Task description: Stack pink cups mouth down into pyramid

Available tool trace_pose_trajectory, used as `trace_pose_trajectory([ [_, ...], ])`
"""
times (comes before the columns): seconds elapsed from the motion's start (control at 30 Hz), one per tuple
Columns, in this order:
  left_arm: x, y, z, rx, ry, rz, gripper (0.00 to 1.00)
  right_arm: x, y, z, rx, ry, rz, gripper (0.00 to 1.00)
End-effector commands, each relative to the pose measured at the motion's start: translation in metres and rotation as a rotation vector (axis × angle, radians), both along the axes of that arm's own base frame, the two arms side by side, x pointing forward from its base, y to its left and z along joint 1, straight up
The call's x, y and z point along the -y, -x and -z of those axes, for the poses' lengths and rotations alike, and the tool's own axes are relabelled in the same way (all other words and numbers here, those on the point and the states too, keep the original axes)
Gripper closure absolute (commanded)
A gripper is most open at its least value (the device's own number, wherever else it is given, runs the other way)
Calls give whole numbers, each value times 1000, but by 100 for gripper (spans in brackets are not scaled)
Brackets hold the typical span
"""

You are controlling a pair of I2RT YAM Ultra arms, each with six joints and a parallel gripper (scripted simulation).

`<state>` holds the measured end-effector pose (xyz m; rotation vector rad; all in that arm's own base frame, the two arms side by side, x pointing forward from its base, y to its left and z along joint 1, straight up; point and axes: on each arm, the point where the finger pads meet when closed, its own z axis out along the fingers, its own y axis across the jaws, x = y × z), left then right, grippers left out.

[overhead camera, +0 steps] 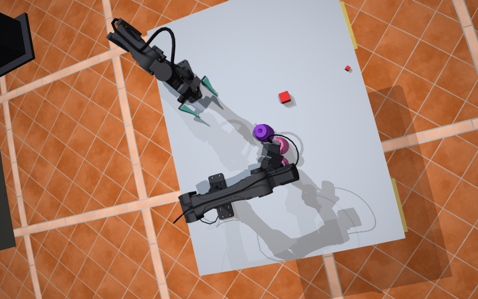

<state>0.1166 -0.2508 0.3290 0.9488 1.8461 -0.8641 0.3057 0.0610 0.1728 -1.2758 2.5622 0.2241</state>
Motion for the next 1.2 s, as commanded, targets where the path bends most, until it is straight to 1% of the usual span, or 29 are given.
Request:
trace_pose_trajectory([
  [0.0,-2,2,-6,6,23,-1,0,0,-5,-3,60,-22,2,100],
  [0.6,-2,2,-6,6,23,-1,0,-1,-6,35,51,-22,3,100],
  [1.17,-2,2,-6,6,23,-1,0,-1,-6,55,51,-22,3,100],
])
